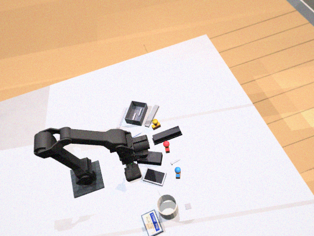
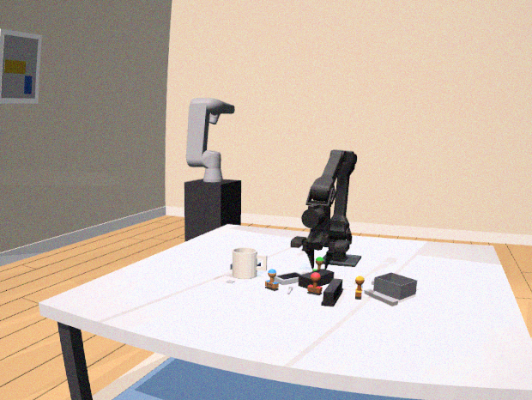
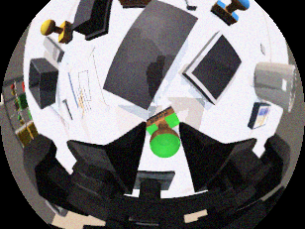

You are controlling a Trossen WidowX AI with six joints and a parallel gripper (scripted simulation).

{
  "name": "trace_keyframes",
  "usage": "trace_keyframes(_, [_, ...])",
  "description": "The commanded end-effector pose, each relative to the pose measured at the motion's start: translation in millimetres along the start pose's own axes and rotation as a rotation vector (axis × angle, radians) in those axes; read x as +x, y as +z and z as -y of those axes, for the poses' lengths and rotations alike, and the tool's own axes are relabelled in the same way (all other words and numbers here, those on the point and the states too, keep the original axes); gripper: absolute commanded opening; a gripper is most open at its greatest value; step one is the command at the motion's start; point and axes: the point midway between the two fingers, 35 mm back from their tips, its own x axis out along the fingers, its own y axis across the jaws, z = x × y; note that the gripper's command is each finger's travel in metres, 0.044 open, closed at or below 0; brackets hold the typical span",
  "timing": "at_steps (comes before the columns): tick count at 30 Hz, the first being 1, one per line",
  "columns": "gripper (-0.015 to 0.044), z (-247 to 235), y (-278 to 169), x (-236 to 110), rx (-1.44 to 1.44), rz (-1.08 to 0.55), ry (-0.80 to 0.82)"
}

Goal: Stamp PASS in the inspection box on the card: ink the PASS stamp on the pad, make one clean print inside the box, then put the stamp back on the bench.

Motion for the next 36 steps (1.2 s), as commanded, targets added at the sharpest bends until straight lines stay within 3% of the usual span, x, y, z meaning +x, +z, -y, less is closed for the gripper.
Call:
trace_keyframes(1, [0.0173,0.0,0.1,-0.3,0.0,0.001,0.0])
trace_keyframes(14, [0.0087,0.0,0.1,-0.3,0.0,0.001,0.0])
trace_keyframes(18, [0.0,0.0,0.3,-1.5,0.0,0.001,0.0])
trace_keyframes(36, [0.0,0.2,1.6,-10.0,0.0,0.001,0.0])
